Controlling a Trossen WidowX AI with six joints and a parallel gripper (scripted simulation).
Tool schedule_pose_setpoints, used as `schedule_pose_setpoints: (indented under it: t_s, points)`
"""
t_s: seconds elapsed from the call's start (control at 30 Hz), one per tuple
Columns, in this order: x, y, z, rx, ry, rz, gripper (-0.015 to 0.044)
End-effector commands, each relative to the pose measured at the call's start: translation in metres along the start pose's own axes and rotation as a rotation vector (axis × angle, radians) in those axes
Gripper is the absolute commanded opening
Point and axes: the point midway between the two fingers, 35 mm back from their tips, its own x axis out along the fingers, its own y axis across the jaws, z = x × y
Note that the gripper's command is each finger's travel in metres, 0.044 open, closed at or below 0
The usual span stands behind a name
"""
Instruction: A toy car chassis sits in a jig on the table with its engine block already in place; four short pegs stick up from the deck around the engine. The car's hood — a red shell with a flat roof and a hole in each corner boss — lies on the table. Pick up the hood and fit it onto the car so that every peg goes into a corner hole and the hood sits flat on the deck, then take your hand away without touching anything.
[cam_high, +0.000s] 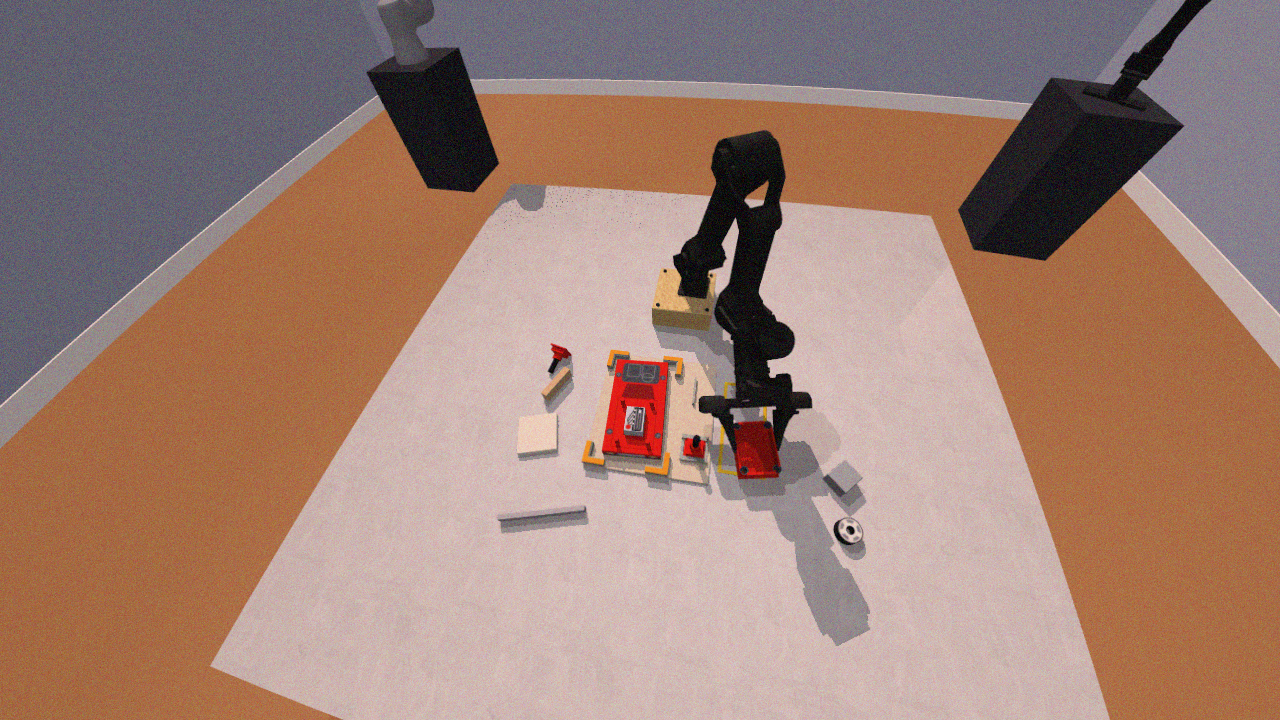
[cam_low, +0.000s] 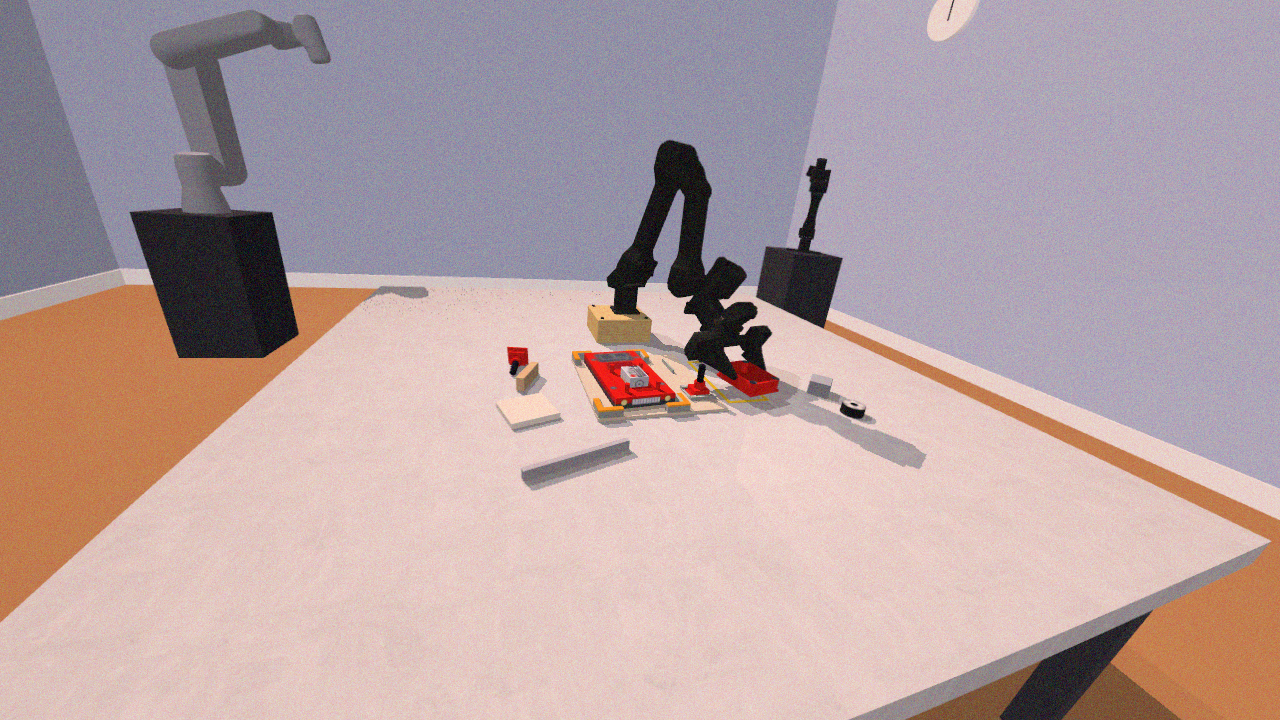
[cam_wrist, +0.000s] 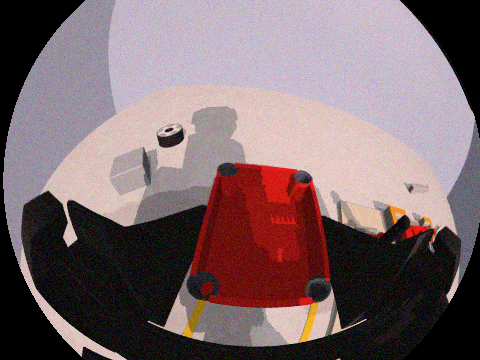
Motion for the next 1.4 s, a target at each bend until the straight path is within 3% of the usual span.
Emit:
schedule_pose_setpoints:
  t_s: [0.0,0.83,1.37]
  points:
    - [-0.003,0.001,0.01,0.002,-0.008,0.001,0.0]
    - [-0.029,0.0,0.048,-0.008,-0.008,0.001,0.0]
    - [-0.028,0.0,0.046,-0.377,-0.008,0.0,0.0]
